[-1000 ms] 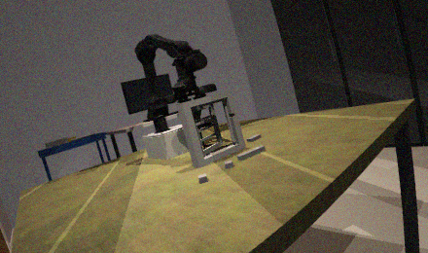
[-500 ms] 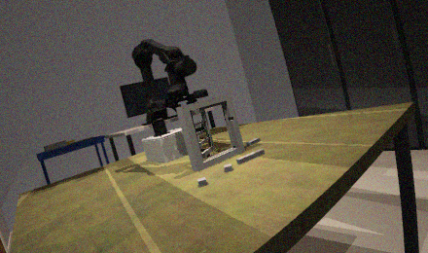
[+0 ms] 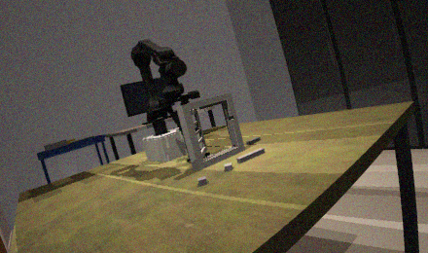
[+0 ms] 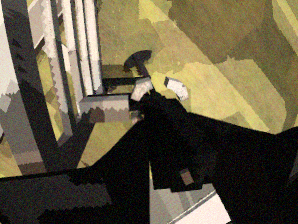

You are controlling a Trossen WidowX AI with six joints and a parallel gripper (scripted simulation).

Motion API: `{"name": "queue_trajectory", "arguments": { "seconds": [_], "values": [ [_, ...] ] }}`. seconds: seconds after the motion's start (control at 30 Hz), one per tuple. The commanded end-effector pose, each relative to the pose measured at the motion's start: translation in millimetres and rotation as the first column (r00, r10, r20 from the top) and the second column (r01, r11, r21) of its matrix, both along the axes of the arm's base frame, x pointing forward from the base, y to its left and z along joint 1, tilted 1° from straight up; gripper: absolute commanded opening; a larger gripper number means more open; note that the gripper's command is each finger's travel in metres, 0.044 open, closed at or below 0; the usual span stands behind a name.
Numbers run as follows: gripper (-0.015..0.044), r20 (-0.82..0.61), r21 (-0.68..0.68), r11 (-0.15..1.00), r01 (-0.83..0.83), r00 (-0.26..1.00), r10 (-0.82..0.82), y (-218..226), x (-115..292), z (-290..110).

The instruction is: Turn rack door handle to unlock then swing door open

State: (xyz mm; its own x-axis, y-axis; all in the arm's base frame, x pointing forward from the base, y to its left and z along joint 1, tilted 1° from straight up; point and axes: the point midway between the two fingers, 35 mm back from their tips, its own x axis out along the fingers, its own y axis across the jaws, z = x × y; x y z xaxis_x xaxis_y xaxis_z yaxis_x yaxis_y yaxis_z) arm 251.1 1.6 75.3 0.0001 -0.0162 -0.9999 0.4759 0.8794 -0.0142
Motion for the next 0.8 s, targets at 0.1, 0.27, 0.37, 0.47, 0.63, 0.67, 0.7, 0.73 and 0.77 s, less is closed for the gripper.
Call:
{"name": "queue_trajectory", "arguments": {
  "seconds": [0.1,0.27,0.37,0.47,0.63,0.67,0.7,0.73,0.77],
  "values": [
    [0.0016,0.007,0.003,0.994,-0.111,0.994,0.111,-9,-1,0],
    [0.0016,0.006,0.001,0.984,-0.178,0.984,0.178,-18,-2,0],
    [0.0016,0.005,0.001,0.976,-0.218,0.976,0.218,-23,-2,0],
    [0.0016,0.004,0.000,0.966,-0.257,0.966,0.257,-29,-3,0],
    [0.0016,0.003,-0.001,0.947,-0.321,0.947,0.321,-37,-3,0],
    [0.0016,0.003,-0.001,0.943,-0.334,0.943,0.334,-39,-2,0],
    [0.0016,0.003,-0.001,0.938,-0.346,0.938,0.346,-41,-2,0],
    [0.0016,0.002,-0.001,0.933,-0.359,0.933,0.359,-43,-2,0],
    [0.0016,0.002,-0.001,0.928,-0.372,0.928,0.372,-45,-2,0]
  ]
}}
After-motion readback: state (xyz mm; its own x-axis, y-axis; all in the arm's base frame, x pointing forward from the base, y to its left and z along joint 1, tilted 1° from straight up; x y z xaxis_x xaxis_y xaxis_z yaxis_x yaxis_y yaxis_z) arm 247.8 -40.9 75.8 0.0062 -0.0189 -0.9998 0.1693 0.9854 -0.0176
